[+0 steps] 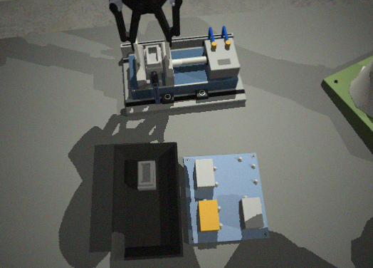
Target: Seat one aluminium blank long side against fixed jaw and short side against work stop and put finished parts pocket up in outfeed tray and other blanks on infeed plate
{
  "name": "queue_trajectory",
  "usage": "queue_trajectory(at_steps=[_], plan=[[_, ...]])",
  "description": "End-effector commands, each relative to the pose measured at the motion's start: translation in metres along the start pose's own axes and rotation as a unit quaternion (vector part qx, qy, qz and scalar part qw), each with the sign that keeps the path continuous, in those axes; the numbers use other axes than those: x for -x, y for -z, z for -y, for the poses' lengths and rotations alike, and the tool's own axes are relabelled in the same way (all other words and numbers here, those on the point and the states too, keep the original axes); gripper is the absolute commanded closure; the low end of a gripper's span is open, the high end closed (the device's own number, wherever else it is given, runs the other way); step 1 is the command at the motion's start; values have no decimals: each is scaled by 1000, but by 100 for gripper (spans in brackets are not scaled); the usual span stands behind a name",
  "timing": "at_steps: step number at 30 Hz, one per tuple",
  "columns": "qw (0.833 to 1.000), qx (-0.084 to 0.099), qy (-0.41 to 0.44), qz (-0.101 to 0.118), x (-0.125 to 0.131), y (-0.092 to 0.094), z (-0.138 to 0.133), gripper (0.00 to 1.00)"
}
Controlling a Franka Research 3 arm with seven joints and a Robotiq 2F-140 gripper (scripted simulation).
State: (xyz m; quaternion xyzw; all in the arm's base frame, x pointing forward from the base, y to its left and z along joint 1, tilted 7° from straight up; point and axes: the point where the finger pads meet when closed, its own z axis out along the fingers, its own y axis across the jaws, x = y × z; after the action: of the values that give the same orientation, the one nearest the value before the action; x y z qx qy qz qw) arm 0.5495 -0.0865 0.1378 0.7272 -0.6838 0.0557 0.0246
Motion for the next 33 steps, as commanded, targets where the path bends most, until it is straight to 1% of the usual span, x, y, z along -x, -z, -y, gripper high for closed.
queue_trajectory(at_steps=[1, 2, 3, 33], plan=[[1000, 0, 1, -1, -2, -1, 0, 60], [1000, 0, 1, -1, -2, -1, 0, 60], [1000, 0, 1, -1, -2, -1, 0, 100], [1000, 0, 1, -1, -2, -1, 0, 100]])
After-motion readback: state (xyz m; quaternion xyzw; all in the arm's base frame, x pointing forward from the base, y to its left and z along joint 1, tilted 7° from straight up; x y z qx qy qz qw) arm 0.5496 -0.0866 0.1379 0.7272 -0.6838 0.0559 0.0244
